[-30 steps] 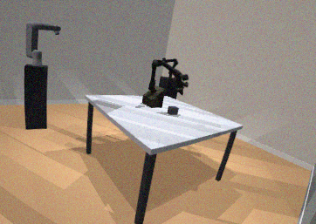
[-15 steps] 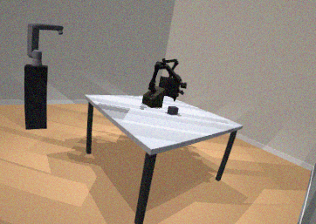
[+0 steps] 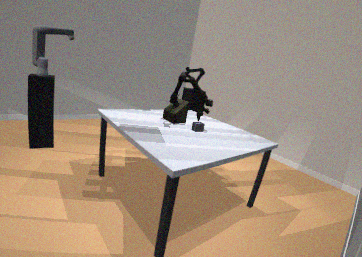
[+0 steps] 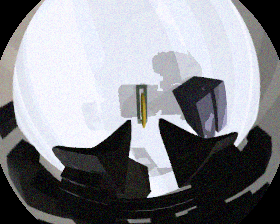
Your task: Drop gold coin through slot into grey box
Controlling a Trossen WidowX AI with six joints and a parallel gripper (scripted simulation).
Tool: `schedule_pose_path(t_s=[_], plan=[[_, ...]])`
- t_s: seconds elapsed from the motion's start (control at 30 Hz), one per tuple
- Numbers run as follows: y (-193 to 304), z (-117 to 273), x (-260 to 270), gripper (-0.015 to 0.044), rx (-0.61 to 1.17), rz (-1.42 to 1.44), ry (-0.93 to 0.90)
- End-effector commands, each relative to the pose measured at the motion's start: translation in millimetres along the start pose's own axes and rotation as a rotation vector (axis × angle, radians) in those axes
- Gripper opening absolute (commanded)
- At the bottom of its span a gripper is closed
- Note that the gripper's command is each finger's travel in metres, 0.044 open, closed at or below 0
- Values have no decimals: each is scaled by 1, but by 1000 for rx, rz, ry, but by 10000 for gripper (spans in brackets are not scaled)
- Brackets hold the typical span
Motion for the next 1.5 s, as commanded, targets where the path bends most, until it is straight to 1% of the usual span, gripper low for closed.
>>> schedule_pose_path(t_s=[0.0, 1.13, 1.33, 1.47], plan=[[0, -7, 0, 161, 3, 7, 2], [2, -59, 0, 161, 6, 7, 4], [2, -59, 0, 3, 6, 7, 4], [2, -59, 0, 0, 6, 7, 4]])
Point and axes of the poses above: the point midway between the two fingers, 35 mm back from their tips, its own z axis back along the fingers, its own x axis across the jaws, y = z × x, the point moved 6 cm from there along z, back along the fingers, and after that the axes turned 4 degrees about z, right-handed, at the moved point
